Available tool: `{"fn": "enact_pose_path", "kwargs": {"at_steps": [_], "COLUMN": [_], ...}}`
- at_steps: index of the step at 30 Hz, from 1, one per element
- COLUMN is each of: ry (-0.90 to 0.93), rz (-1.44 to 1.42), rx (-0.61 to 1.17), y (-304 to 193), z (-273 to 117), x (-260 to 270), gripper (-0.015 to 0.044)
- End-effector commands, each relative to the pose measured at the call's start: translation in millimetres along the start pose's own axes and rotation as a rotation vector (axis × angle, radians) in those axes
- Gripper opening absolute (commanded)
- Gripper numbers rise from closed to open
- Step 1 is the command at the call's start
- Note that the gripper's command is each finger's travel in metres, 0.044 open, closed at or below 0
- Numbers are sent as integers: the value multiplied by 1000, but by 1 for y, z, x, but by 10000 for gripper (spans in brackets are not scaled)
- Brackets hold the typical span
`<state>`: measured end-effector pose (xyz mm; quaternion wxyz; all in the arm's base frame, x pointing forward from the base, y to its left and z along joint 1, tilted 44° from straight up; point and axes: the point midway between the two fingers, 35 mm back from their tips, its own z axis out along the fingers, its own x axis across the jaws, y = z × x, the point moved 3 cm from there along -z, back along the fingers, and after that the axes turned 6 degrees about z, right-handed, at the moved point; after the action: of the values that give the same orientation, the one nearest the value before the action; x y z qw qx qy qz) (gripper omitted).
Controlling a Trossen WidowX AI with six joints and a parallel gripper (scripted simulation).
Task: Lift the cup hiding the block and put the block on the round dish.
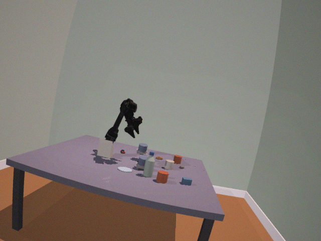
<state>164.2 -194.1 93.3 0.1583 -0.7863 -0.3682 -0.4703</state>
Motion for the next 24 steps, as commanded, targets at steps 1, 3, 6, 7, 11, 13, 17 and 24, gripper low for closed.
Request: {"fn": "enact_pose_path", "kwargs": {"at_steps": [1, 3, 6, 7, 11, 13, 17, 24], "ry": [-30, -47, -75, -85, -131, -157, -214, -325], "rz": [108, 168, 260, 290, 411, 470, 585, 787], "rx": [57, 83, 118, 129, 169, 186, 215, 245], "y": [10, 16, 24, 27, 38, 44, 54, 71], "z": [8, 13, 20, 22, 33, 39, 53, 78], "x": [-8, -11, -16, -18, -25, -28, -35, -46], "gripper": [440, 440, 440, 440, 440, 440, 440, 440]}}
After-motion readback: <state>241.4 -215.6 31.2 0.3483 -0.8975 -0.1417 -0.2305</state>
